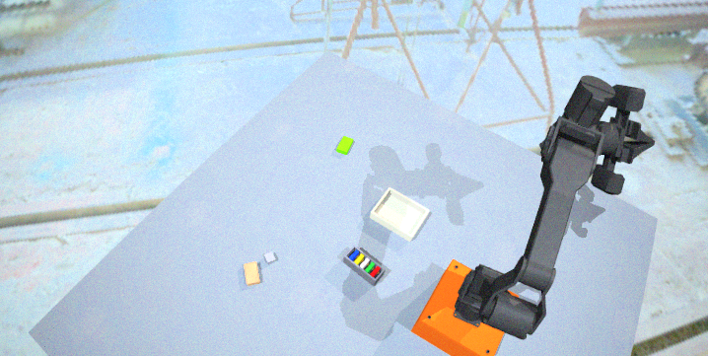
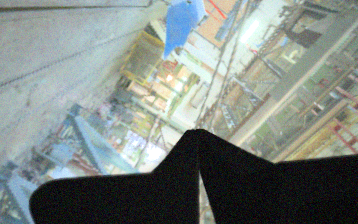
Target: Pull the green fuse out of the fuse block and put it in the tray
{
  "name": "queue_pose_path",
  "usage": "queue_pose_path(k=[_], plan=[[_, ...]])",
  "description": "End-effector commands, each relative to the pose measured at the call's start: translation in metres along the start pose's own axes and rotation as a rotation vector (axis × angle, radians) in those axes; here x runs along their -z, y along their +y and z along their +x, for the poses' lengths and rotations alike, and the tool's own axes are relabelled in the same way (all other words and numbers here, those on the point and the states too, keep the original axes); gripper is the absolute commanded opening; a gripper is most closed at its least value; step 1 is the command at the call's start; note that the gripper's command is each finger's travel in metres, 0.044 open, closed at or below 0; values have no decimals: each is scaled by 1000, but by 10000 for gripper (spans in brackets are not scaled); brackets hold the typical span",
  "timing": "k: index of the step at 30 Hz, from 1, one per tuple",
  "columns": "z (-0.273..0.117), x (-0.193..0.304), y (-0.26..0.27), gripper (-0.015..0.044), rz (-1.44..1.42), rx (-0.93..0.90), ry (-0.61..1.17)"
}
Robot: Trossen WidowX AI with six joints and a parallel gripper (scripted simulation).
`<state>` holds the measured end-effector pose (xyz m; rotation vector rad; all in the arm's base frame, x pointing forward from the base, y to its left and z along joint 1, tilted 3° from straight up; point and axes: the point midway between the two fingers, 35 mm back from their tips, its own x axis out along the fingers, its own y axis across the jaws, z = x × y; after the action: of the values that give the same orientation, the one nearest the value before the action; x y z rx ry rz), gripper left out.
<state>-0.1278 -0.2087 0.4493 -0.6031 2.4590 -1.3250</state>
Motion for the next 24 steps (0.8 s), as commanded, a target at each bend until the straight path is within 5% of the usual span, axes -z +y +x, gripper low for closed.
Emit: queue_pose_path(k=[1, 11, 24], plan=[[0, -1, 0, 26, 4, 2, -5], [-35, -123, -7, 61, 354, 22, -425], [-146, -263, 35, 61, 779, -385, -903]])
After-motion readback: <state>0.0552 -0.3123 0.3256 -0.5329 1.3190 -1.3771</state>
